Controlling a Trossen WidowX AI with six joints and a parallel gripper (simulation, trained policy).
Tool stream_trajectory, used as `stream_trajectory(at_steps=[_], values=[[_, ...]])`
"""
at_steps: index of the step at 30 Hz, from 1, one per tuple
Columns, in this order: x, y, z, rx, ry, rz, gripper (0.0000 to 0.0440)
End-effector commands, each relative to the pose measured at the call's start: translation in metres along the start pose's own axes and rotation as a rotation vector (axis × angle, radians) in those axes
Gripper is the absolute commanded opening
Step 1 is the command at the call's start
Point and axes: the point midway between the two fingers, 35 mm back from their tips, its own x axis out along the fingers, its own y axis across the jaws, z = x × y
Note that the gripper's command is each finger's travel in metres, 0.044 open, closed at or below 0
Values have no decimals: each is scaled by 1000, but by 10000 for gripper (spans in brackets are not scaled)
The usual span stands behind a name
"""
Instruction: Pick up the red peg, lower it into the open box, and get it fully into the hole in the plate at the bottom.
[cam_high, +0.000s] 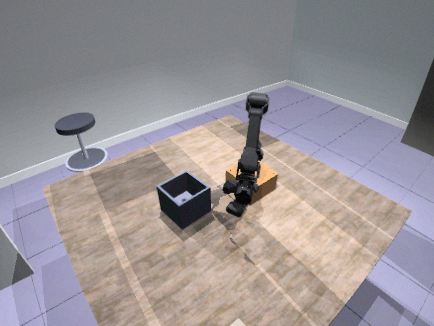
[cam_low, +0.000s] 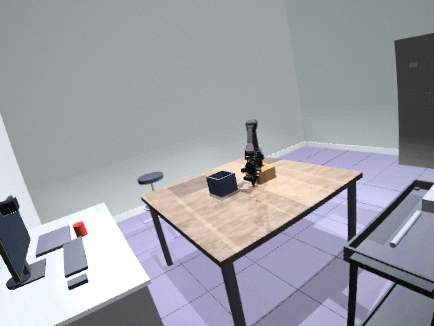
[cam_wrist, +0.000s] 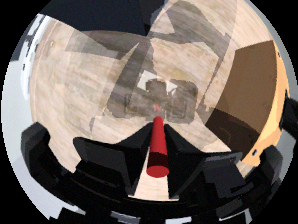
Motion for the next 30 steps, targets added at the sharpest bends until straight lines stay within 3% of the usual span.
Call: stream_trajectory(at_steps=[1, 16, 30], values=[[-12, 10, 0, 7, 12, 39, 0], [-68, 47, 13, 13, 33, 190, 0], [-116, 67, 56, 7, -19, 240, 0]])
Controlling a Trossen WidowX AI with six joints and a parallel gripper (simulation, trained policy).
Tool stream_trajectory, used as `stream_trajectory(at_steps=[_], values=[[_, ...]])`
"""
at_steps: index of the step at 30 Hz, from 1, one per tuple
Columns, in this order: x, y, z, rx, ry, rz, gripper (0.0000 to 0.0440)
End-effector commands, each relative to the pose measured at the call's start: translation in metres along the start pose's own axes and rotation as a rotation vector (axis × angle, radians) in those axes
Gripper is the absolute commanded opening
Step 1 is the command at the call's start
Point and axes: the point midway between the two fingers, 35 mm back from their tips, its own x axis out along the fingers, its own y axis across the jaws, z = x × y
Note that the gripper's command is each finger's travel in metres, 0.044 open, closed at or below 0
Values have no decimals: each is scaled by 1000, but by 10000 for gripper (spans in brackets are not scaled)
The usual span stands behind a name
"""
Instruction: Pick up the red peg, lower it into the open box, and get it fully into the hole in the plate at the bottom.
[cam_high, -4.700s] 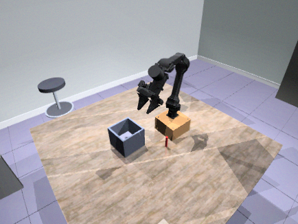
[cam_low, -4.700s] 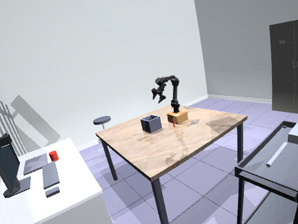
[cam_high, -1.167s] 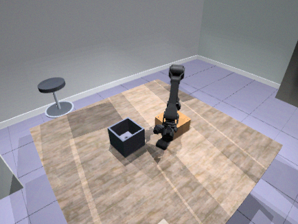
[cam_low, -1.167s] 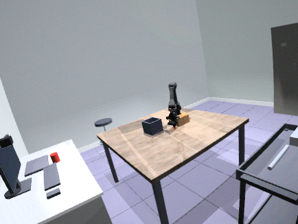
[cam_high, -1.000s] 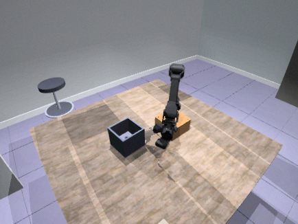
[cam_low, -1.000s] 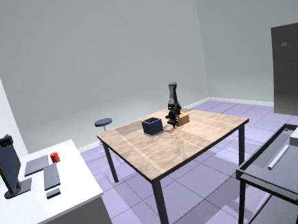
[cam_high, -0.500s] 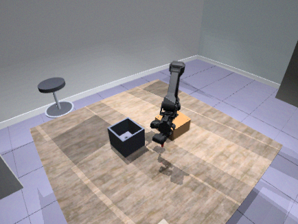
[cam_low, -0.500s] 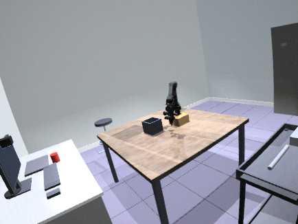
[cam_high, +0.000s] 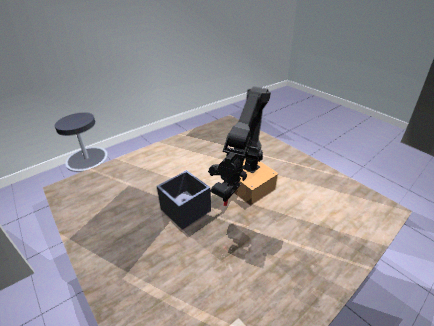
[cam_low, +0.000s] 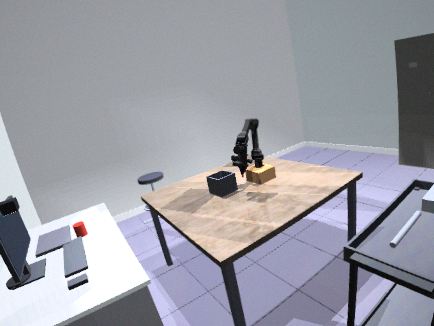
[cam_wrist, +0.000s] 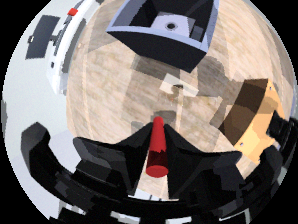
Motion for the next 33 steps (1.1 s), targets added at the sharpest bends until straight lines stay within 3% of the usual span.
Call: stream_trajectory(at_steps=[1, 14, 33], values=[[-11, 6, 15, -4, -23, 4, 0], [-24, 11, 64, 13, -78, -22, 0], [-17, 6, 117, 29, -98, -87, 0]])
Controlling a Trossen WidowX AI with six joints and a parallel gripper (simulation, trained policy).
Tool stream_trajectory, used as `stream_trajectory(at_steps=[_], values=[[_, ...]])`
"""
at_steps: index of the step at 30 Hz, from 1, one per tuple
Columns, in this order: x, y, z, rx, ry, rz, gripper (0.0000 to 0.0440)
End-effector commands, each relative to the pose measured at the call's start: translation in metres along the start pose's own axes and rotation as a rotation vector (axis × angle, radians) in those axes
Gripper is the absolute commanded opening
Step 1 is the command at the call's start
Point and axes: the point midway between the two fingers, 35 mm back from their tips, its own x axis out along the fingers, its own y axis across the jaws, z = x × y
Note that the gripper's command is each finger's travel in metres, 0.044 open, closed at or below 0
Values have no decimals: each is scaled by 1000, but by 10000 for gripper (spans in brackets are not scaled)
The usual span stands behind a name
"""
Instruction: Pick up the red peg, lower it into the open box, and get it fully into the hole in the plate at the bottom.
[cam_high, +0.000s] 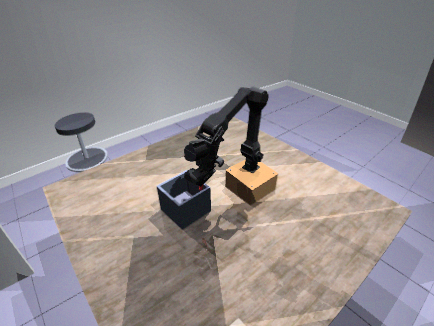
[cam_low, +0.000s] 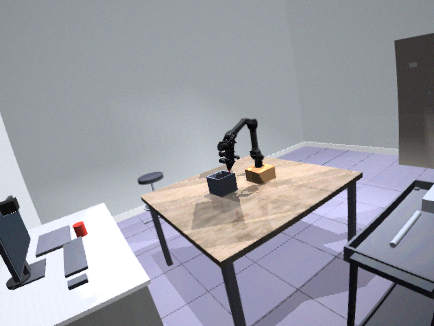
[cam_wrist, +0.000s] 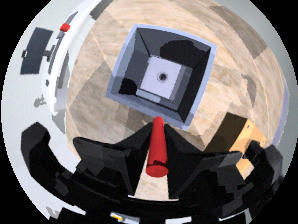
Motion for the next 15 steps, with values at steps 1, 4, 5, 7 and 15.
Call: stream_trajectory(at_steps=[1, 4, 5, 7, 15], values=[[3, 1, 9, -3, 4, -11, 0], [6, 0, 15, -4, 7, -20, 0], [8, 0, 18, -4, 8, -22, 0], [10, 0, 22, -5, 9, -27, 0], [27, -1, 37, -5, 15, -49, 0]])
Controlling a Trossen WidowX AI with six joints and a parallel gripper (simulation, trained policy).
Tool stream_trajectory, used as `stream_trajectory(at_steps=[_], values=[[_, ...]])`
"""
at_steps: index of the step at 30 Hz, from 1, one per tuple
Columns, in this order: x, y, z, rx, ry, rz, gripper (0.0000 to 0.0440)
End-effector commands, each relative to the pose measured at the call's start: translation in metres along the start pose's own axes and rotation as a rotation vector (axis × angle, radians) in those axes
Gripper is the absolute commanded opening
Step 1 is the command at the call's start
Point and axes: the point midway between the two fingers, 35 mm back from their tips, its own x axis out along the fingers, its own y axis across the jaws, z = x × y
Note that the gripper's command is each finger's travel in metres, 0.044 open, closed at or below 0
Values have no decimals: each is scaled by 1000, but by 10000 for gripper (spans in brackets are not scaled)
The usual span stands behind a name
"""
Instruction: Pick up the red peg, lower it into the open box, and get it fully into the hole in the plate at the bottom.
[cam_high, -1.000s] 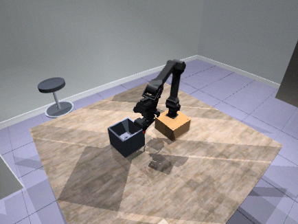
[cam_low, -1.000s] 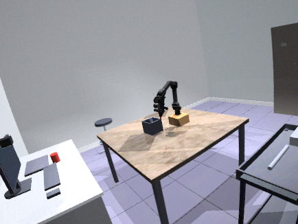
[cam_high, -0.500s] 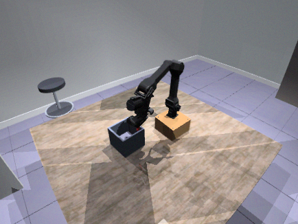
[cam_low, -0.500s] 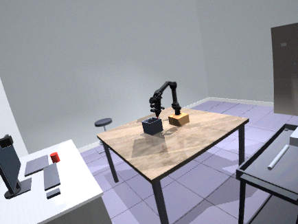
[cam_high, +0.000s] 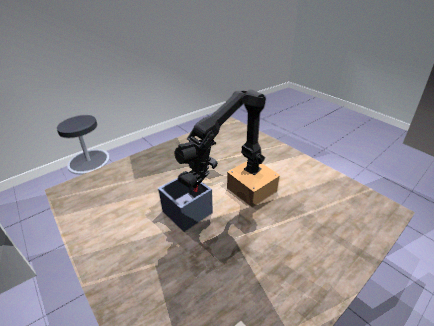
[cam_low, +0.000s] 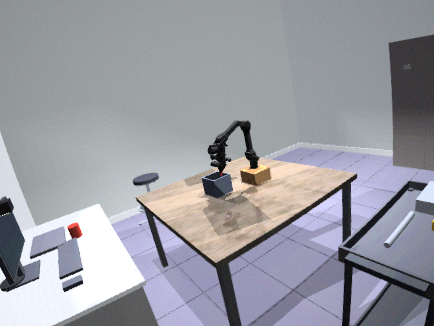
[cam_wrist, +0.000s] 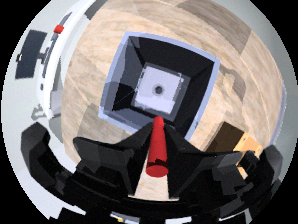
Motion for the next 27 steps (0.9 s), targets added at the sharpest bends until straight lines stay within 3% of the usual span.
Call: stream_trajectory(at_steps=[1, 27], values=[[9, 0, 6, -2, 9, -7, 0], [69, 4, 33, -30, 47, -15, 5]])
